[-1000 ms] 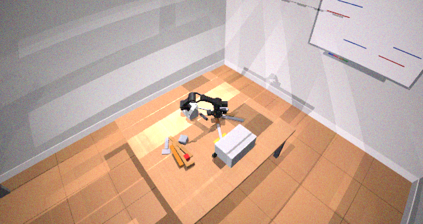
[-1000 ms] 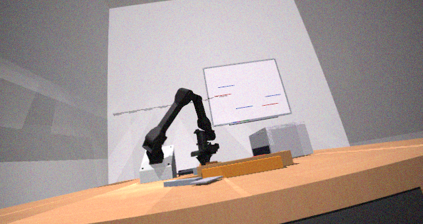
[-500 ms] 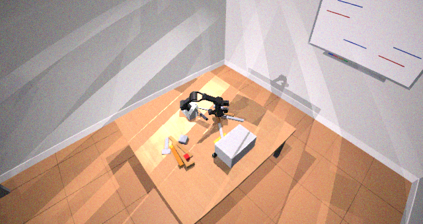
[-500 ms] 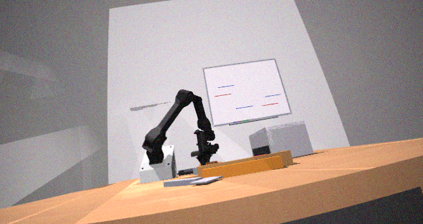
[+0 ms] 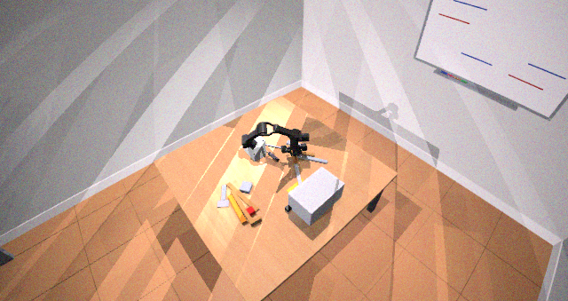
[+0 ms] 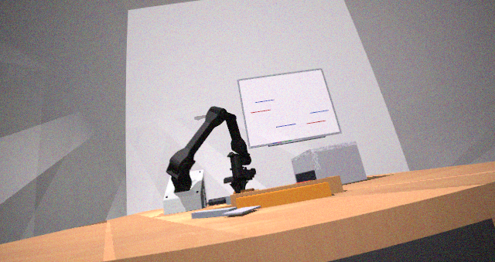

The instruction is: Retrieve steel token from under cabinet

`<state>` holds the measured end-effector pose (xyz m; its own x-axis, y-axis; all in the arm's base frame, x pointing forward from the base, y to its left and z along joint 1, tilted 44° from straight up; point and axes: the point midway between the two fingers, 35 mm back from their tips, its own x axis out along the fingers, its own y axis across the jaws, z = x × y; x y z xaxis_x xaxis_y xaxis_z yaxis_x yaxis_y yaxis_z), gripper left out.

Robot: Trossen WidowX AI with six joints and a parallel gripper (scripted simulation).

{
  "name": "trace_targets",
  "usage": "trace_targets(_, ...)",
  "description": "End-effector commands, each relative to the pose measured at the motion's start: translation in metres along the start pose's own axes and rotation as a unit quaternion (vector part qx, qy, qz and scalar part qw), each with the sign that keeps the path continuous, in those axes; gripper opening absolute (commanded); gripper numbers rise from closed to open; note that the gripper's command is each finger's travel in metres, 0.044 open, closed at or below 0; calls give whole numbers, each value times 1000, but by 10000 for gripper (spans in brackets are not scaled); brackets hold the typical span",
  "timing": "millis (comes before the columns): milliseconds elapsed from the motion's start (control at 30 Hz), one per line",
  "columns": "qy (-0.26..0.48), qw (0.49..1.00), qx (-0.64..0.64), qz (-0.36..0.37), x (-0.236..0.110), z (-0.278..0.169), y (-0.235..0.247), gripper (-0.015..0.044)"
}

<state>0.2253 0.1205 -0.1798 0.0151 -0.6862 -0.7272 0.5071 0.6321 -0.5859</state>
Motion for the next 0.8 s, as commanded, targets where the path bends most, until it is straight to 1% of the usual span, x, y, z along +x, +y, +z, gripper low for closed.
trace_targets(0,0,1000,-1,3,-1,-3,6,0)
trace_targets(767,0,1000,-1,3,-2,-14,24,0)
